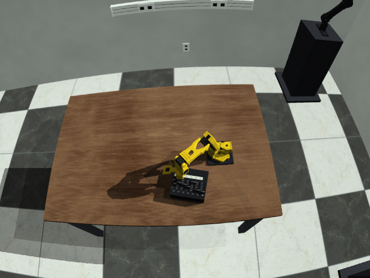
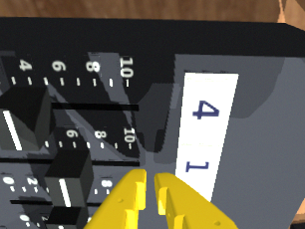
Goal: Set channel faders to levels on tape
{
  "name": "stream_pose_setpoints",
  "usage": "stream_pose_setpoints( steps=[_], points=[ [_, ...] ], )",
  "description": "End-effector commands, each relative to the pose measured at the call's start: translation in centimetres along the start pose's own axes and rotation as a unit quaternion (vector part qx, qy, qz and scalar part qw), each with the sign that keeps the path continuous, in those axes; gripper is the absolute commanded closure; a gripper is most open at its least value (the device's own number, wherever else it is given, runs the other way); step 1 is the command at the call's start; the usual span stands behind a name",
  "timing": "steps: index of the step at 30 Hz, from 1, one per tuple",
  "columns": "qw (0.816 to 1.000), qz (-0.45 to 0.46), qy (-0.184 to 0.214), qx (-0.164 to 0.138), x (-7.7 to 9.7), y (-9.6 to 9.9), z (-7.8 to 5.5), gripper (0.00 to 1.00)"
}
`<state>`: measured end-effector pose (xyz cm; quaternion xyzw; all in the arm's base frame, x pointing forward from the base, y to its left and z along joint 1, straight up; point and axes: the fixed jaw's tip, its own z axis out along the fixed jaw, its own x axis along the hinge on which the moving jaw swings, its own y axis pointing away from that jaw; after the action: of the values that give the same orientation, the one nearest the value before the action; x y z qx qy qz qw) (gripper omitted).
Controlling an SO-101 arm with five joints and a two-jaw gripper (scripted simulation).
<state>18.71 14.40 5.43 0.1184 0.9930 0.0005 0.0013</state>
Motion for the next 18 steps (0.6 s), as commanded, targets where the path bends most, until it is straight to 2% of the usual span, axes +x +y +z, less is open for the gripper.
stream_pose_setpoints(
  steps=[1, 18],
  points=[
    [1.000, 0.008, 0.001, 0.000, -0.13, -0.17, 0.43, 1.00],
    [1.000, 0.008, 0.001, 0.000, -0.13, 0.04, 0.52, 1.00]
  ],
)
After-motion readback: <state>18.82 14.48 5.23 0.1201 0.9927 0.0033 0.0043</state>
